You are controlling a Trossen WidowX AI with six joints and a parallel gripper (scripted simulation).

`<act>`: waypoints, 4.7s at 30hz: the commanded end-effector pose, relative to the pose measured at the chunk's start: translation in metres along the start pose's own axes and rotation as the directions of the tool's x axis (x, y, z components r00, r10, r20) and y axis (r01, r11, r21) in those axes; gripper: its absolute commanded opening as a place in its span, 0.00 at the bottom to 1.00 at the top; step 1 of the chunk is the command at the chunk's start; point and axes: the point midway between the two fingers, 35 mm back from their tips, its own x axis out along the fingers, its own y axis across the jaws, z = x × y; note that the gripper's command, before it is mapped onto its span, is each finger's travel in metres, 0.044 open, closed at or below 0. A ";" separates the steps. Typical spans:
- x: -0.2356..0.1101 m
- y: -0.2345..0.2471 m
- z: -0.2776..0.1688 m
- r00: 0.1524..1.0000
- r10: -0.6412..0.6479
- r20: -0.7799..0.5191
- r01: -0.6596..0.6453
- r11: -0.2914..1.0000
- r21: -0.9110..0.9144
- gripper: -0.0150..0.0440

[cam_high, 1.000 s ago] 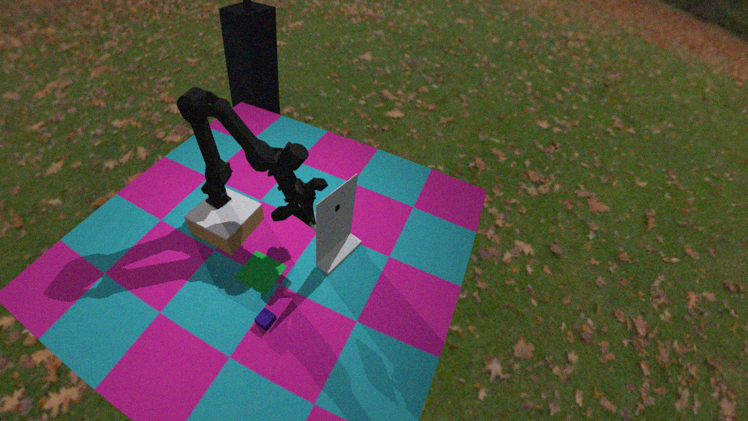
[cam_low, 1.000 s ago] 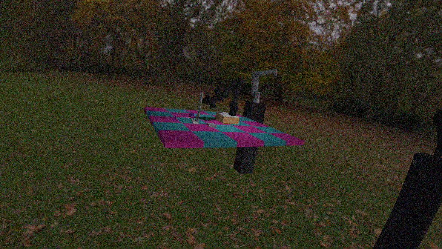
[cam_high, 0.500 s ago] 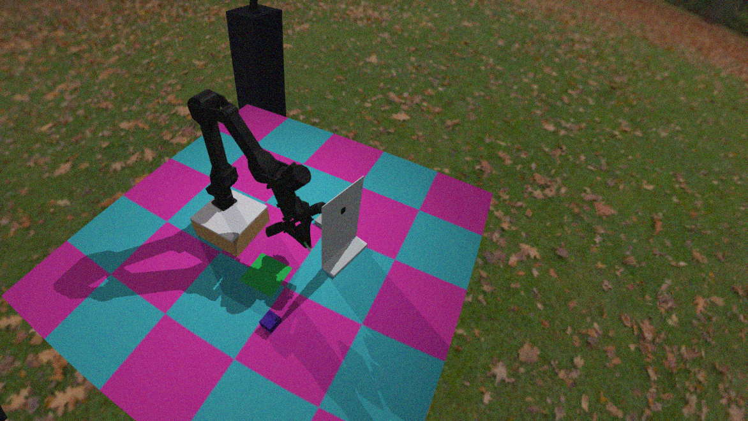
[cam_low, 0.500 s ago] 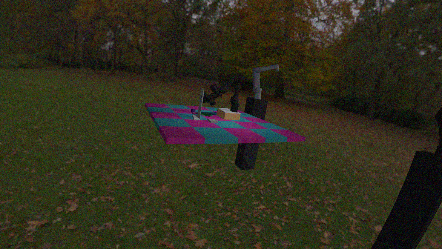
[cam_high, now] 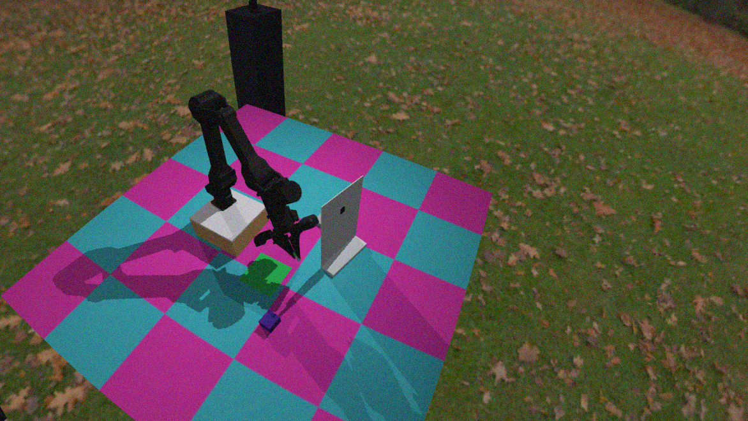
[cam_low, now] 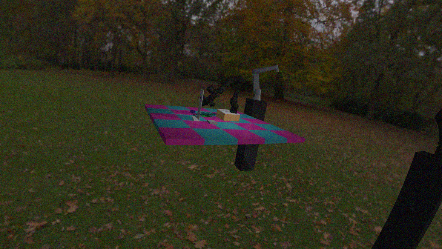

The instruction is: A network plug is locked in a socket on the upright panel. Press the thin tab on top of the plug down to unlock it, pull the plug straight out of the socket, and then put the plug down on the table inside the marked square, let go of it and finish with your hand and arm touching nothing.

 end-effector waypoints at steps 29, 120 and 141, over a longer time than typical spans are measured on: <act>0.004 0.076 -0.010 0.928 0.038 0.372 -0.047 0.999 0.014 0.25; 0.030 0.142 0.016 0.836 -0.150 0.528 0.054 0.980 0.192 0.25; 0.026 0.141 0.013 0.838 -0.145 0.527 0.049 0.980 0.191 0.52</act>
